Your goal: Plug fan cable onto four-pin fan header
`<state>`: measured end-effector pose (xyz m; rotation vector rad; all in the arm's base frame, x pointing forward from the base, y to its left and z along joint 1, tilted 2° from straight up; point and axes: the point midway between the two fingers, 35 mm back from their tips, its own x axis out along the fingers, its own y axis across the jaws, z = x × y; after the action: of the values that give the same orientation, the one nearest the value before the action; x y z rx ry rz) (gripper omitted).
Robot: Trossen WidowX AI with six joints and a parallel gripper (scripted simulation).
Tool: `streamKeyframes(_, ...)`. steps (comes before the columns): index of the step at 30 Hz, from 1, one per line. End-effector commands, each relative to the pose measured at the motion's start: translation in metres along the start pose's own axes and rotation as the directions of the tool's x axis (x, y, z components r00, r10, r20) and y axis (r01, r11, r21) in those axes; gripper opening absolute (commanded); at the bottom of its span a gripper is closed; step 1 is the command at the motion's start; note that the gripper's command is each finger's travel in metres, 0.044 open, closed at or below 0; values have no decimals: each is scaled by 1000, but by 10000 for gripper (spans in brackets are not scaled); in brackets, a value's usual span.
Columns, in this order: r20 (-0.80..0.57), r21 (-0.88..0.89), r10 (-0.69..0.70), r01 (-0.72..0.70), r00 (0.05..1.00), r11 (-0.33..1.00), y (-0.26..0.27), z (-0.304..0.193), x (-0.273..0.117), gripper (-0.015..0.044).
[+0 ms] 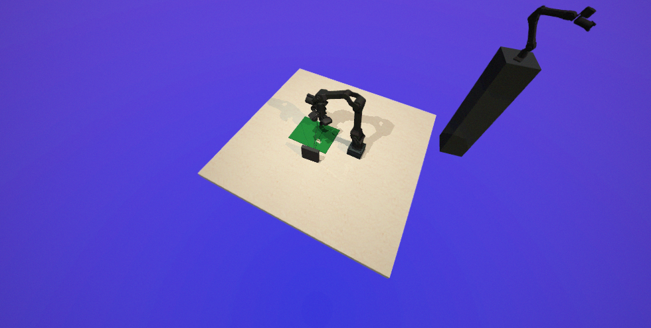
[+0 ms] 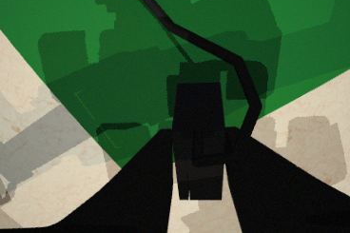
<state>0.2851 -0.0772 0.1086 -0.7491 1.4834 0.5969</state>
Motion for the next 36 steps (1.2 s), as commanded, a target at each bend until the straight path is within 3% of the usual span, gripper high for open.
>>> streamKeyframes(1,46,150,16,-23,999,988,-8,0,-3,0)
streamKeyframes(11,77,195,31,-45,997,980,-10,0,-1,0)
streamKeyframes(36,384,145,132,-201,914,969,-5,4,32,0)
